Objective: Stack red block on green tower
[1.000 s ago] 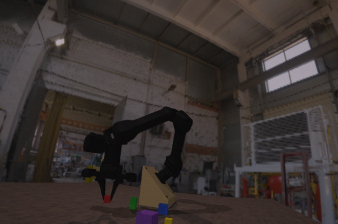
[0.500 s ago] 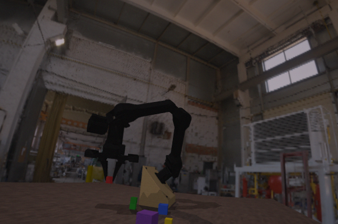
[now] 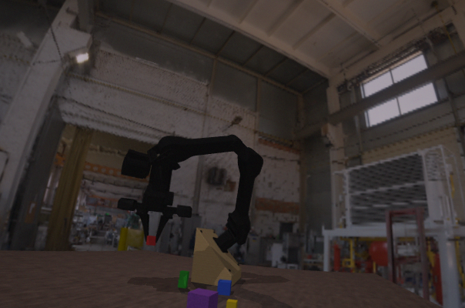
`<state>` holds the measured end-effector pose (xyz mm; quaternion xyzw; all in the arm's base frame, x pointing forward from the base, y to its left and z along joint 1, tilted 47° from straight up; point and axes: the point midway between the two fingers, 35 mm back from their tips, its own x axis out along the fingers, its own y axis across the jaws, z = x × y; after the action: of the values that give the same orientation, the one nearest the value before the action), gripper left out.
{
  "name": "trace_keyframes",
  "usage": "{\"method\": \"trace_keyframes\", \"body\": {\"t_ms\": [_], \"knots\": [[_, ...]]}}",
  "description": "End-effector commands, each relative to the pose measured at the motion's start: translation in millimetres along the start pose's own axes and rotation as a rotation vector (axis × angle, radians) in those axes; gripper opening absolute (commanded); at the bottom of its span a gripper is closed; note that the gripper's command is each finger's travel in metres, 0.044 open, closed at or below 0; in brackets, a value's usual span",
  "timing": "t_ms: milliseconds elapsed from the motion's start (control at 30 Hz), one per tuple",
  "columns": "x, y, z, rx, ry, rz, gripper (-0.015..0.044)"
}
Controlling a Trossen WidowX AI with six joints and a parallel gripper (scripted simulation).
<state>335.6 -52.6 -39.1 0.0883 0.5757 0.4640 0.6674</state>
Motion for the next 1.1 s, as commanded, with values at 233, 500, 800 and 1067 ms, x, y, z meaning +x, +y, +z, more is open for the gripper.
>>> {"method": "trace_keyframes", "body": {"t_ms": [233,500,800,1067], "knots": [[-7.7,24.4,-20.8,-0.005,0.001,-0.009,0.0],[-8.5,48.4,-41.2,-0.003,0.002,-0.008,0.0],[-5.7,76.3,-64.5,-0.002,0.002,-0.006,0.0],[-2.0,95.0,-75.2,-0.001,0.002,-0.004,0.0]]}}
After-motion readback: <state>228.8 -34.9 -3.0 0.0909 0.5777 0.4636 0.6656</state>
